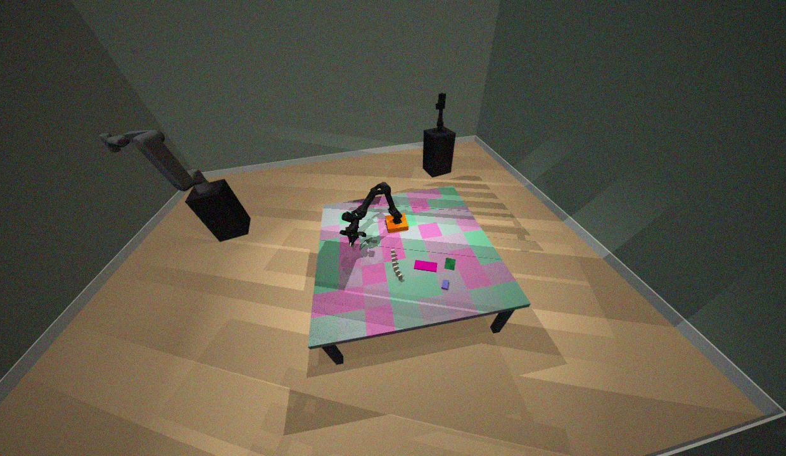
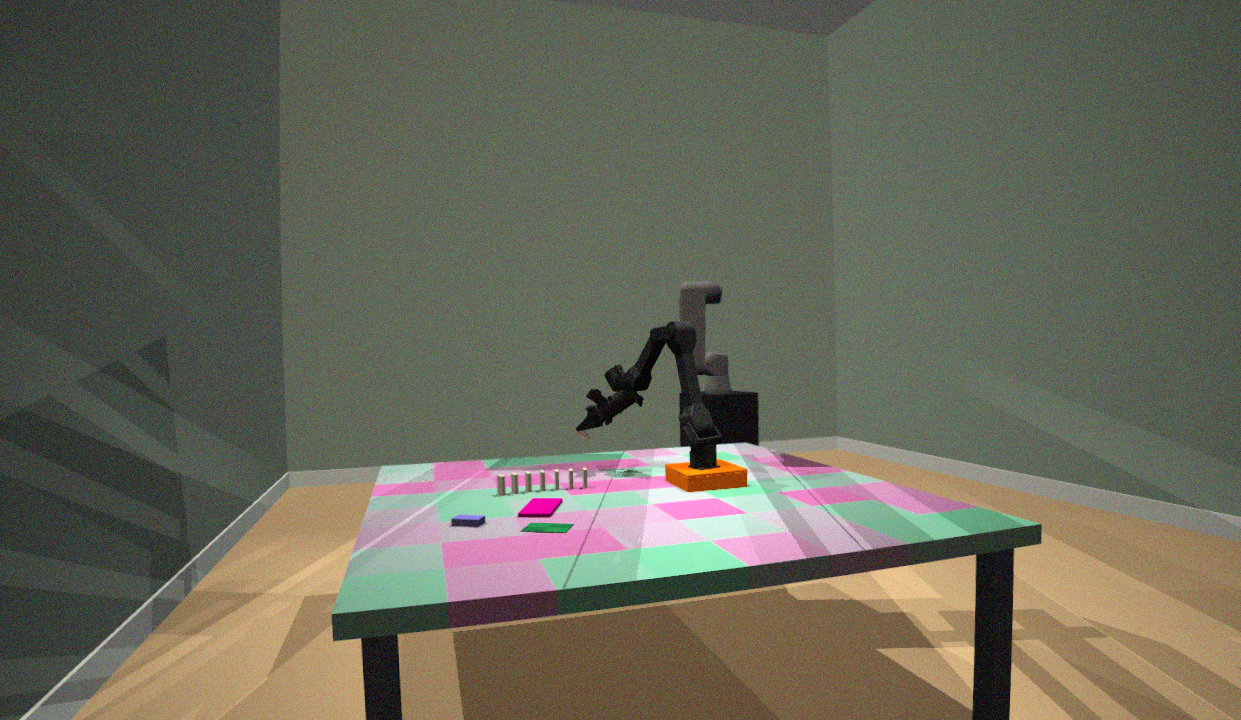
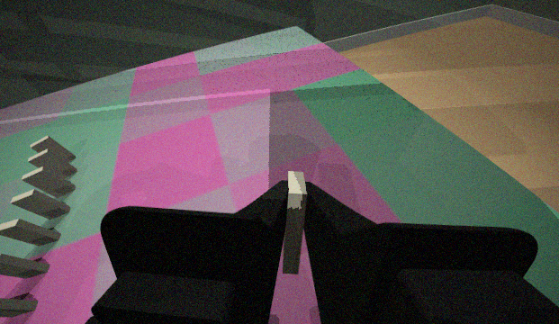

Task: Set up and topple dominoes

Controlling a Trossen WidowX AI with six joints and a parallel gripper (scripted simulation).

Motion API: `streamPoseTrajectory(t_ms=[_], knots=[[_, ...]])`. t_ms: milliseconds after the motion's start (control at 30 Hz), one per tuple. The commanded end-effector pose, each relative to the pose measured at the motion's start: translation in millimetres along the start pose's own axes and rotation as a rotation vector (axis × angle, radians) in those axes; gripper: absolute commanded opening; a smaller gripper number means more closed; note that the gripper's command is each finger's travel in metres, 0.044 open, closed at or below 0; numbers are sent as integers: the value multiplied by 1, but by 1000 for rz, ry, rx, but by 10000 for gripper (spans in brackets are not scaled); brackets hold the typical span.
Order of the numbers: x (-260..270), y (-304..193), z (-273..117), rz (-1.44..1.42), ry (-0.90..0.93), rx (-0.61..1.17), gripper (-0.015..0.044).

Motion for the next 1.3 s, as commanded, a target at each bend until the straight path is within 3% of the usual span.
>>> streamPoseTrajectory(t_ms=[0, 633, 1267], knots=[[-6, -6, -3, 19, 36, -66, 22], [-10, -30, -32, -5, 215, -310, 22], [10, -68, -74, -115, 400, -416, 22]])
Point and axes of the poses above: the point midway between the two fingers, 35 mm back from their tips, its own z axis out along the fingers, its own x axis across the jaws, y = z × x, the point moved 6 cm from there along -z, back along the fingers, and after that the axes turned 13 degrees about z, right-handed, at the moved point
